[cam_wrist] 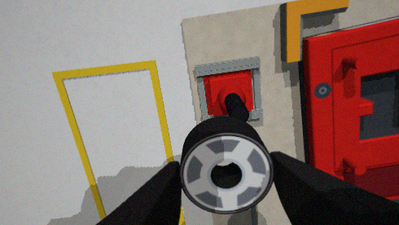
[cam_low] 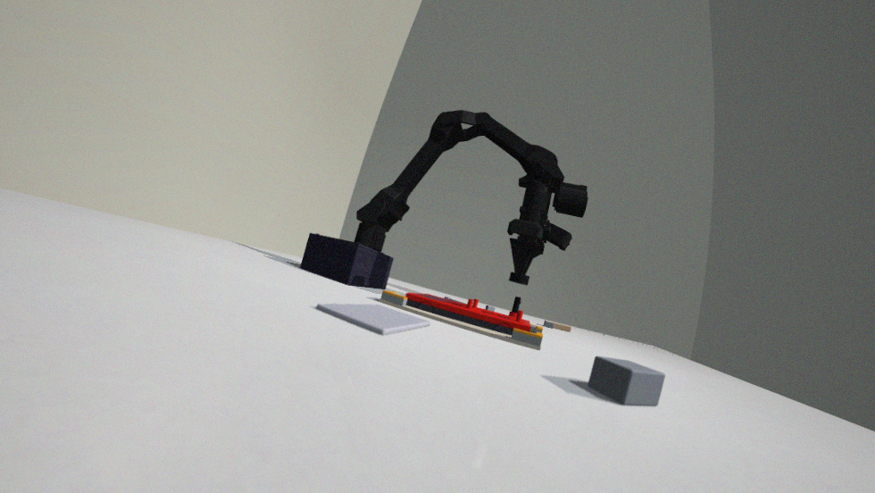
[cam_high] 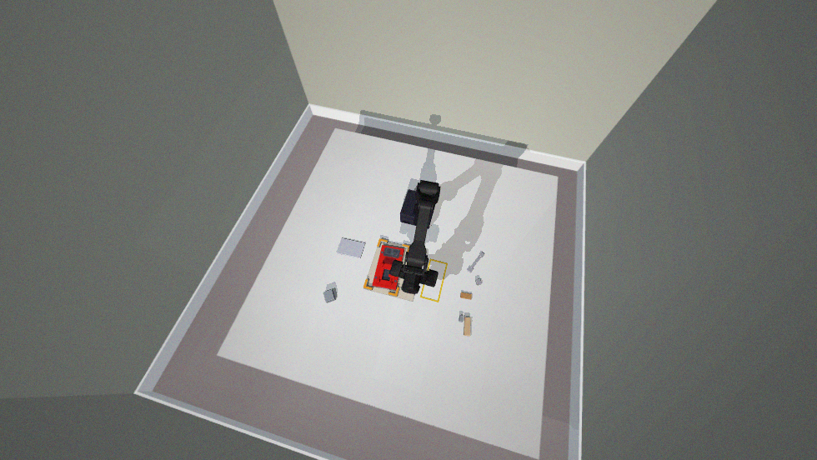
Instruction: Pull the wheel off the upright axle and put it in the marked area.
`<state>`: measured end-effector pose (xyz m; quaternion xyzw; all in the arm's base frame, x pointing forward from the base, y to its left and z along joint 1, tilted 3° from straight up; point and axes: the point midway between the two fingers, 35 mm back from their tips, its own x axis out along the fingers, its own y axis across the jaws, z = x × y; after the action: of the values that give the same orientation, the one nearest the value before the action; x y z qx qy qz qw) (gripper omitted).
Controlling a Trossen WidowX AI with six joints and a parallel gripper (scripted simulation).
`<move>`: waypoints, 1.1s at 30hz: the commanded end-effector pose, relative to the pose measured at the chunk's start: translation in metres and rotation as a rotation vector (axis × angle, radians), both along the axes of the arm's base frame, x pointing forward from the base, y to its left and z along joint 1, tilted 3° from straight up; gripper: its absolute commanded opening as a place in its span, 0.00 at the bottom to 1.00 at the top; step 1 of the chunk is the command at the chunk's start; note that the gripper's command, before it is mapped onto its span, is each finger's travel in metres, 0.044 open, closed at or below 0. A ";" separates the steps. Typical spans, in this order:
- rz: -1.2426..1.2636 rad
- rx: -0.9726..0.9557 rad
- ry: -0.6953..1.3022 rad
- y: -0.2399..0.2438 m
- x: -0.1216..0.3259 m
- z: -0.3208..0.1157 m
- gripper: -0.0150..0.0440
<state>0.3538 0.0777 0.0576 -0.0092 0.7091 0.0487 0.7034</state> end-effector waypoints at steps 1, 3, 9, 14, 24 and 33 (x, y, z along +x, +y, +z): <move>-0.005 -0.004 -0.013 0.012 -0.006 0.004 0.25; -0.004 -0.003 -0.012 0.019 -0.011 0.005 0.25; 0.001 0.001 -0.011 0.040 -0.025 0.008 0.25; 0.004 0.003 -0.010 0.056 -0.038 0.011 0.25; 0.010 0.008 -0.007 0.080 -0.062 0.015 0.25; 0.010 0.008 -0.007 0.081 -0.062 -0.003 0.25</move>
<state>0.2933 0.1582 0.0643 -0.0111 0.7039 0.0565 0.7080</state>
